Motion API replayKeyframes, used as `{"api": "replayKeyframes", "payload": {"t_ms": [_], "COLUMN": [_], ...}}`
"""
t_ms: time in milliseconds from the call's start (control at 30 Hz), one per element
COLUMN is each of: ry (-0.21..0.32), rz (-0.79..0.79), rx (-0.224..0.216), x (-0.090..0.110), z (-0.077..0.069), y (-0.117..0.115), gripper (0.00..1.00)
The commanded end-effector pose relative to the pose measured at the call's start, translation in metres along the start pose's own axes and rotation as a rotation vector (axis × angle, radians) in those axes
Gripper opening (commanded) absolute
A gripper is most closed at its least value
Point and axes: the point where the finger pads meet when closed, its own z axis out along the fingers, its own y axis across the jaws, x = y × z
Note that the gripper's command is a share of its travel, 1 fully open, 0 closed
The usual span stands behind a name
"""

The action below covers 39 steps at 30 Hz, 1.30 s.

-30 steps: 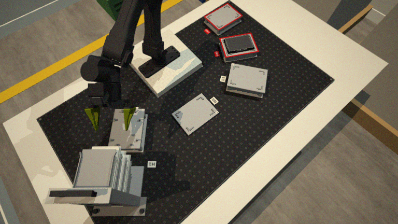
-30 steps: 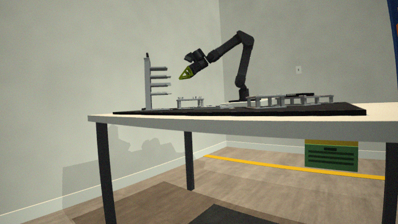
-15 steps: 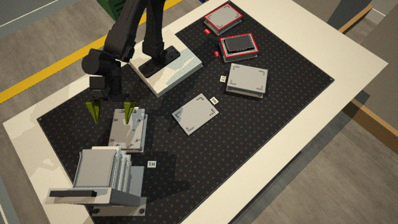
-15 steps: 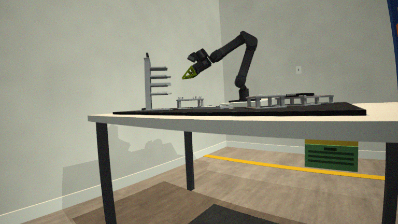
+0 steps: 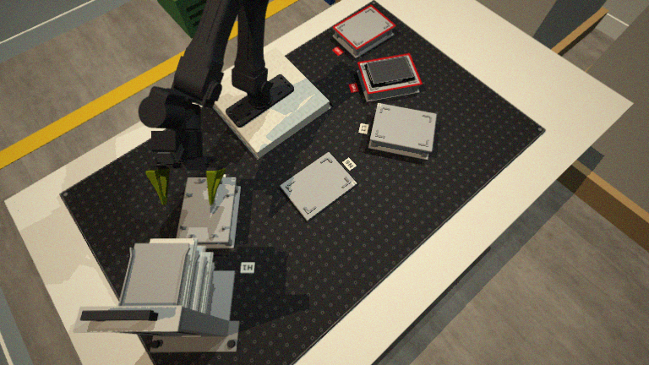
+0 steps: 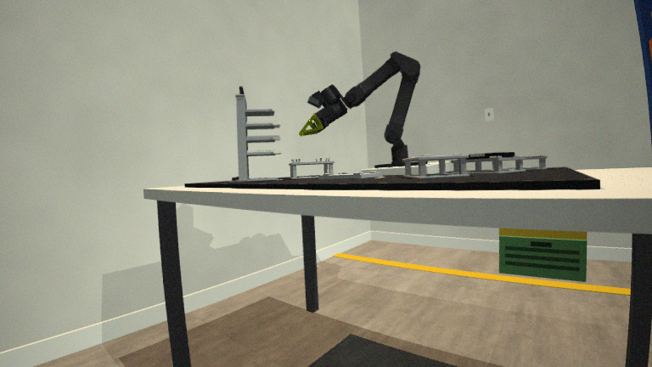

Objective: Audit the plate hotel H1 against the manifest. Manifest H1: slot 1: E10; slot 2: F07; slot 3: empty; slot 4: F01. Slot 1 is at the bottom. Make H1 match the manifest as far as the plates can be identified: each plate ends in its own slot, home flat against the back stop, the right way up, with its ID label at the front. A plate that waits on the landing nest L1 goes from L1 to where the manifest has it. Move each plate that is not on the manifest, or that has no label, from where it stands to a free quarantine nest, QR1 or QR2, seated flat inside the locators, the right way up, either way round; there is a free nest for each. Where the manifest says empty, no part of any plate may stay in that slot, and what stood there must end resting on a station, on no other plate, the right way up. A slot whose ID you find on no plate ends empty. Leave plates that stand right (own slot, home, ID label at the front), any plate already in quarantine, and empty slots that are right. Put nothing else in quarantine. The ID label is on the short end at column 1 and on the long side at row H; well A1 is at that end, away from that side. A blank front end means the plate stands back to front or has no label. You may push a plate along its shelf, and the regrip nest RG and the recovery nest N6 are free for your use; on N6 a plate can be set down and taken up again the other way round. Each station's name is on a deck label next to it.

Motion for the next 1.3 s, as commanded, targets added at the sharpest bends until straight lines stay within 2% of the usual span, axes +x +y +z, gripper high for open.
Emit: {"api": "replayKeyframes", "payload": {"t_ms": [0, 533, 1267], "ry": [-0.019, -0.019, -0.020], "rz": [-0.009, -0.009, -0.009], "rx": [-0.001, -0.001, -0.001], "x": [-0.003, 0.017, 0.006], "z": [0.001, 0.013, 0.041], "y": [0.000, 0.000, 0.000], "gripper": [1.00, 1.00, 1.00]}}
